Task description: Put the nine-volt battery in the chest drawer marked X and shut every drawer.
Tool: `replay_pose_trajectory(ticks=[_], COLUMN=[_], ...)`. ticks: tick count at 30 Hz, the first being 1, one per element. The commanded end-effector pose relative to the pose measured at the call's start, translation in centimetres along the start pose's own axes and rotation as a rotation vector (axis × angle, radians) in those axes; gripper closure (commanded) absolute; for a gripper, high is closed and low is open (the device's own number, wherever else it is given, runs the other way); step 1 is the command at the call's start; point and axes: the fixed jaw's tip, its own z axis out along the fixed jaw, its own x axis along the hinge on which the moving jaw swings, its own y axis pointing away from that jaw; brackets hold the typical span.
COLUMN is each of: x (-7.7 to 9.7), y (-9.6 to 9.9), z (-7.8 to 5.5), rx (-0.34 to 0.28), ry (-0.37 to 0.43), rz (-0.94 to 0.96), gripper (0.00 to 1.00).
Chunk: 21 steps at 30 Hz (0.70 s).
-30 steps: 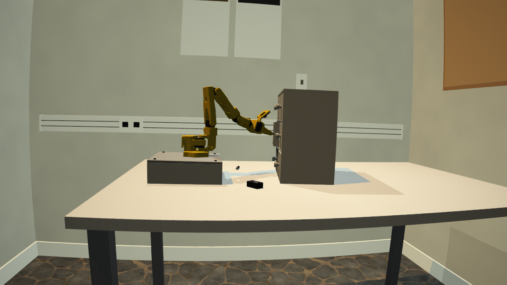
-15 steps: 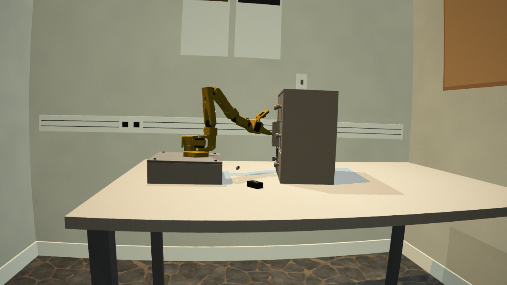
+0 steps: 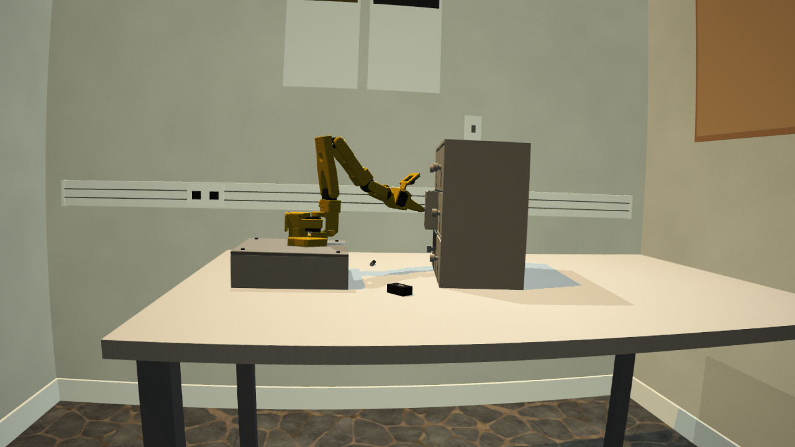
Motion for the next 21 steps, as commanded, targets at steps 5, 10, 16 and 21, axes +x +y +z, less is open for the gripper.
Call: replay_pose_trajectory(ticks=[5, 10, 16, 21], x=[-0.19, -0.17, -0.07, 0.02], y=[0.45, 0.48, 0.66, 0.81], z=[-0.29, -0.34, -0.62, -0.85], rx=[-0.015, -0.016, -0.023, -0.028], ry=[-0.013, -0.013, -0.013, -0.013], rz=[-0.005, -0.006, -0.008, -0.010], gripper=[1.00, 1.00, 1.00, 1.00])
